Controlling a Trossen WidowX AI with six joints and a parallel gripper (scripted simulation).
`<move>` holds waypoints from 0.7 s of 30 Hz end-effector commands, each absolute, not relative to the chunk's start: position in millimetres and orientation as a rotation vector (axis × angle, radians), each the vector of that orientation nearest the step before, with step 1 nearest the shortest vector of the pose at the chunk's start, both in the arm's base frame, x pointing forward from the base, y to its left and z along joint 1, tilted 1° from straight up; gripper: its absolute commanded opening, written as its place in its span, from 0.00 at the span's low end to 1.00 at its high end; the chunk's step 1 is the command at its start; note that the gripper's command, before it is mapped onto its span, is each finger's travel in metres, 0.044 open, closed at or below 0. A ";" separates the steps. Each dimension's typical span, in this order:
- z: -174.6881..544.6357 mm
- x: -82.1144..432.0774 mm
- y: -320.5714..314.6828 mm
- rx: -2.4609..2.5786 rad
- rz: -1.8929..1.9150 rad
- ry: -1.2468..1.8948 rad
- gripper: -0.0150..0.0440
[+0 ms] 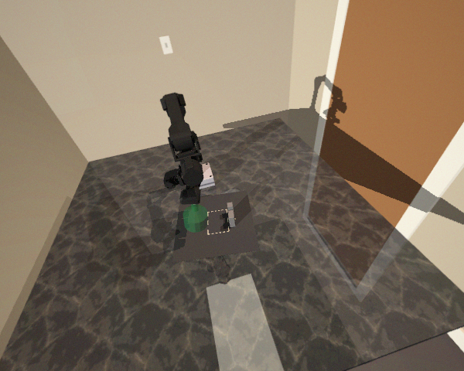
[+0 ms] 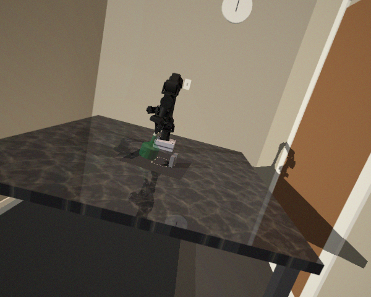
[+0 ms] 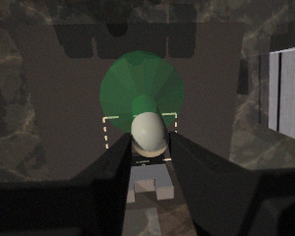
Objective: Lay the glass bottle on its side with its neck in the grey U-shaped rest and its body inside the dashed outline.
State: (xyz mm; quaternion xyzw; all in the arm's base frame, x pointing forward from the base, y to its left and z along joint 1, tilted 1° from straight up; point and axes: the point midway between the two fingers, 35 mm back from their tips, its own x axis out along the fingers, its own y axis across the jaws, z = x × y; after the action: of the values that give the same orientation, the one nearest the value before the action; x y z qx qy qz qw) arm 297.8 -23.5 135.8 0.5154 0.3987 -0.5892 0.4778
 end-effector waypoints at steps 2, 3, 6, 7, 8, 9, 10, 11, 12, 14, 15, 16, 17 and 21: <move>137.0 300.2 -13.4 1.265 -1.432 0.981 0.43; 137.1 300.4 -12.8 1.263 -1.434 0.979 0.43; 137.1 300.8 -10.7 1.258 -1.440 0.972 0.43; 137.1 300.9 -10.0 1.256 -1.443 0.970 0.43; 137.1 301.1 -9.4 1.254 -1.445 0.968 0.43; 137.1 301.2 -8.7 1.252 -1.447 0.965 0.43; 137.1 301.3 -8.0 1.250 -1.449 0.963 0.43; 137.1 301.5 -7.3 1.249 -1.451 0.961 0.43; 137.1 301.6 -6.6 1.247 -1.453 0.958 0.43; 137.1 301.9 -5.3 1.243 -1.457 0.954 0.43; 137.1 302.0 -4.6 1.241 -1.459 0.952 0.43; 137.1 302.2 -3.9 1.239 -1.461 0.949 0.43; 137.0 302.3 -3.2 1.238 -1.463 0.947 0.43; 136.9 302.8 -0.5 1.230 -1.471 0.938 0.43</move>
State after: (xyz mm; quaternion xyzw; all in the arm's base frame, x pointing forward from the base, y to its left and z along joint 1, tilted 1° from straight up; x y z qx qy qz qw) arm 300.6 -9.2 136.6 0.5011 0.3801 -0.6083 0.4842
